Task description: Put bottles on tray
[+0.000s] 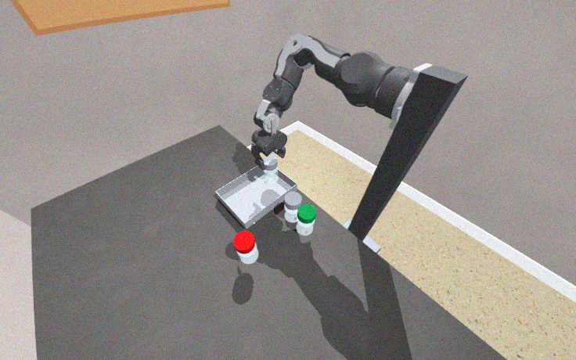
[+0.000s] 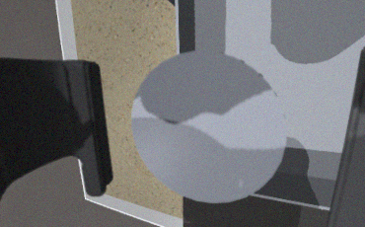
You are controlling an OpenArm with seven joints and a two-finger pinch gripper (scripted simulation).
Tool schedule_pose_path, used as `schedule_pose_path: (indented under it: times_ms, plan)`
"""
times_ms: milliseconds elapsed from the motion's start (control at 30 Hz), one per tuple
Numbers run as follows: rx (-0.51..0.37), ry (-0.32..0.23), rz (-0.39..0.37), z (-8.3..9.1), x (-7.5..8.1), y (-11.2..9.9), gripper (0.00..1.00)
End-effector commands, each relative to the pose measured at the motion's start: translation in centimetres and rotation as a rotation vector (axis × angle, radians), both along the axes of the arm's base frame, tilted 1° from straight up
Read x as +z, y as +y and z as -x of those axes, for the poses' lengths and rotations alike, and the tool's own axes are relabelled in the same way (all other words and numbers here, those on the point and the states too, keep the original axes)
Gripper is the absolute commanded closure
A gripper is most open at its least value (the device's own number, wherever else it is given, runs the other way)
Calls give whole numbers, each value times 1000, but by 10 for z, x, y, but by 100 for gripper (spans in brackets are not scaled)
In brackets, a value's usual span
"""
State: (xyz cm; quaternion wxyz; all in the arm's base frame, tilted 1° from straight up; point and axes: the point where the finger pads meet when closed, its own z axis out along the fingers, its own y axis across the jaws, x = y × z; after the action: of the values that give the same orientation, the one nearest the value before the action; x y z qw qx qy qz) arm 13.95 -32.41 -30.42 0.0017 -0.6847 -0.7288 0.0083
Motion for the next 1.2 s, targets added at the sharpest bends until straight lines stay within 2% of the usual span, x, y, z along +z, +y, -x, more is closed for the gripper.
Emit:
schedule_pose_path:
  times_ms: [0, 300, 533, 867, 1100, 1167]
  plan:
    - [0, -3, 1, -1, 2, 0, 48]
    - [-1, -1, -2, -1, 12, 0, 48]
    - [-1, -1, -2, -1, 12, 0, 48]
    - [-1, -1, -1, -1, 61, 0, 48]
    - [-1, -1, -1, -1, 61, 0, 48]
    - [-2, -7, 2, -2, 65, -1, 48]
